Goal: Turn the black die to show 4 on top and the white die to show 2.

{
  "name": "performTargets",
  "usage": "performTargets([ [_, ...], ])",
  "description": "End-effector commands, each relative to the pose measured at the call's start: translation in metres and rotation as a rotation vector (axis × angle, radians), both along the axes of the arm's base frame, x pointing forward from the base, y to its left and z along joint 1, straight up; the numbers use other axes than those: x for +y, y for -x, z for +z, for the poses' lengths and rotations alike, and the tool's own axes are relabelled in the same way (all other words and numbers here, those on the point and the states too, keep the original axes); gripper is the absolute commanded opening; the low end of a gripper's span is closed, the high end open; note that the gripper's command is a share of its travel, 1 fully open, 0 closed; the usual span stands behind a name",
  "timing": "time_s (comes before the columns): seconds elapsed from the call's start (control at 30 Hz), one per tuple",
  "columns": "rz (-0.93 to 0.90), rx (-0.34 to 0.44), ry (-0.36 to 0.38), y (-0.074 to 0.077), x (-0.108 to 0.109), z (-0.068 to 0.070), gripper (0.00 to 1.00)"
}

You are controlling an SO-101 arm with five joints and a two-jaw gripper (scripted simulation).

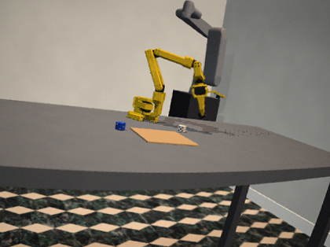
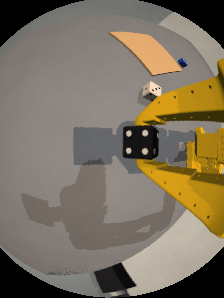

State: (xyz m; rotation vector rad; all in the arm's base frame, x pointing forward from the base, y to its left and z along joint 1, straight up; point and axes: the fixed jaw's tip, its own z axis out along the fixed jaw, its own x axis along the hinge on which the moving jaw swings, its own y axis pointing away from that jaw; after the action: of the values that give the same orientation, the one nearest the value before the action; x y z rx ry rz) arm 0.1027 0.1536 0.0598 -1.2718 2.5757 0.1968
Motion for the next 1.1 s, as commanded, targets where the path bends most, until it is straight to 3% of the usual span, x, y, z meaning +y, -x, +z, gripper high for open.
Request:
performTargets([
  [0.0,-0.011,-0.072,-0.092,-0.009,0.005,0.007,0.0],
  [0.47,-0.019,-0.102,-0.128,-0.013,0.007,0.007,0.0],
  [1.07,-0.08,-0.311,-0.372,-0.04,0.018,0.008,0.0],
])
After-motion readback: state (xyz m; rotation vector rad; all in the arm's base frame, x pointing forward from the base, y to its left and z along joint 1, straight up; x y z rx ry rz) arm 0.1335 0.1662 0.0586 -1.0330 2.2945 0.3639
